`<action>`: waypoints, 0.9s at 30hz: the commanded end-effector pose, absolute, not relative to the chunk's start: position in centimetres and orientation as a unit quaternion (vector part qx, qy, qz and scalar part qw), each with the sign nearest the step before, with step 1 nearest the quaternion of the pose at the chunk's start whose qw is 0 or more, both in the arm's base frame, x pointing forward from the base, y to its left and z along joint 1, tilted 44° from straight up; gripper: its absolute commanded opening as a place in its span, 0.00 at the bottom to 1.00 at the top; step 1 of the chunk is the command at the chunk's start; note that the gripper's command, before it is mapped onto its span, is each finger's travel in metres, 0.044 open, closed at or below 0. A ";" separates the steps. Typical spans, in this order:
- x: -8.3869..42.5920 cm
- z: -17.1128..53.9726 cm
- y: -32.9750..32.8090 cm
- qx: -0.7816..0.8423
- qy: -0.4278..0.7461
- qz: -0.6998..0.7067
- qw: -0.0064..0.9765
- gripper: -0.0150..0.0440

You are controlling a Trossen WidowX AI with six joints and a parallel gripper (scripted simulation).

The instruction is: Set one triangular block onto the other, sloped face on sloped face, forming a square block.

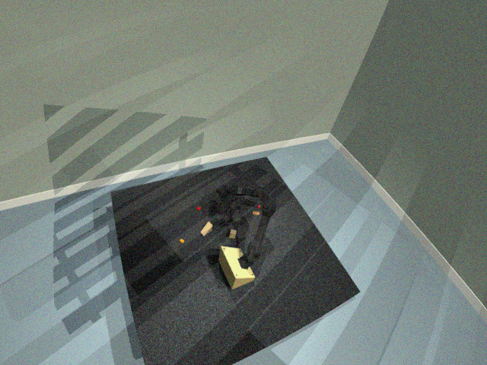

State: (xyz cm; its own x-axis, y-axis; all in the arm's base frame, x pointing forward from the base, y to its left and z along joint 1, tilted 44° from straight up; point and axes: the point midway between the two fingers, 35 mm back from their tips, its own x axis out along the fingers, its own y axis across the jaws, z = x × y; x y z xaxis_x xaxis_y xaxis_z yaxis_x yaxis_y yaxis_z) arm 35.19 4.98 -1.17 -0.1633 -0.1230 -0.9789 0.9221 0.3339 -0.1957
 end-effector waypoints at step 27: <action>34.2 -6.3 4.5 0.330 0.604 -0.471 0.551 1.00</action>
